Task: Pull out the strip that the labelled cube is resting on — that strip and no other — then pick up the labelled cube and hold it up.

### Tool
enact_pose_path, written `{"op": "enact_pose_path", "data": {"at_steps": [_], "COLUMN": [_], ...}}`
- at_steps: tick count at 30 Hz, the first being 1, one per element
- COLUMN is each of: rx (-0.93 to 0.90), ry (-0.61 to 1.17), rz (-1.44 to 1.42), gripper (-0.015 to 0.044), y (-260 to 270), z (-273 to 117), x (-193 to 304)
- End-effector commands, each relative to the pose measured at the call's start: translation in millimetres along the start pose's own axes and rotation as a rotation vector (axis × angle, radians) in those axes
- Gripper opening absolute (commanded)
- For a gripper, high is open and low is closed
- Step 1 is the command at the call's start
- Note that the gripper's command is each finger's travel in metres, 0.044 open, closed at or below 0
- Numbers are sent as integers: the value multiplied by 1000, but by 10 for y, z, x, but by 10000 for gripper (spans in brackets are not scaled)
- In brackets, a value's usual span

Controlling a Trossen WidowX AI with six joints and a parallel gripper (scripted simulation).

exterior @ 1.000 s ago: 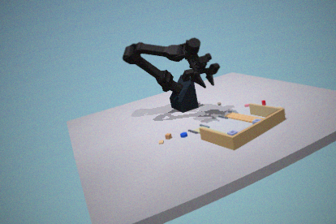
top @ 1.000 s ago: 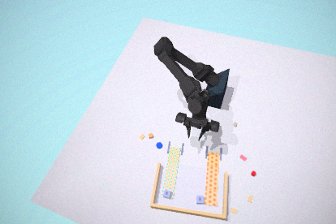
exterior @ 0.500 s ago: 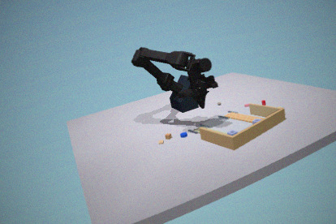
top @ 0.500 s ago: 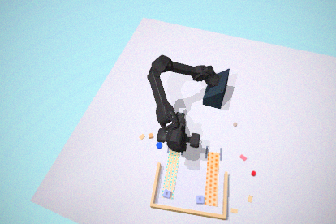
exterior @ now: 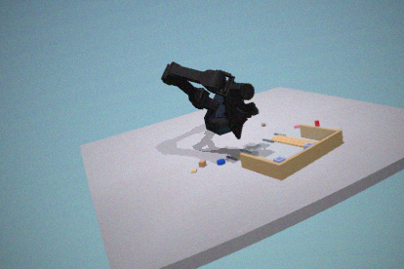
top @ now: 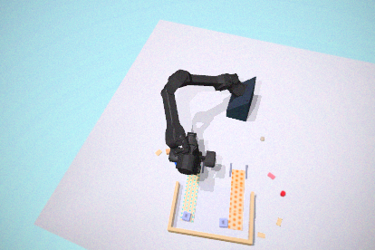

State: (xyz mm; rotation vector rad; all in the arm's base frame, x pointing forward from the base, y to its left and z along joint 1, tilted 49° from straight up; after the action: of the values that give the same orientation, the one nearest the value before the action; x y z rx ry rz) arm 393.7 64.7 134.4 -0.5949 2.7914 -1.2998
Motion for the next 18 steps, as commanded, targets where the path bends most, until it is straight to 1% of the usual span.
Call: {"op": "enact_pose_path", "data": {"at_steps": [1,18], "rx": [-6,-5], "ry": [4,4], "rz": [-5,-5], "gripper": [0,0], "y": [9,6], "z": [75,355], "x": [-10,-20]}}
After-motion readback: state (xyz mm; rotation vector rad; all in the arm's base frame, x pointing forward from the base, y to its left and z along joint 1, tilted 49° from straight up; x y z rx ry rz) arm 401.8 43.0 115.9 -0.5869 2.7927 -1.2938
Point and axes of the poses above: the point midway between the two fingers, 35 mm back from their tips, its own z axis out along the fingers, its own y axis across the jaws, x = y × z, the point moved 8 cm from there along -z, back along the fingers, and after that the axes turned 4 degrees about -z, right-handed, at the moved point
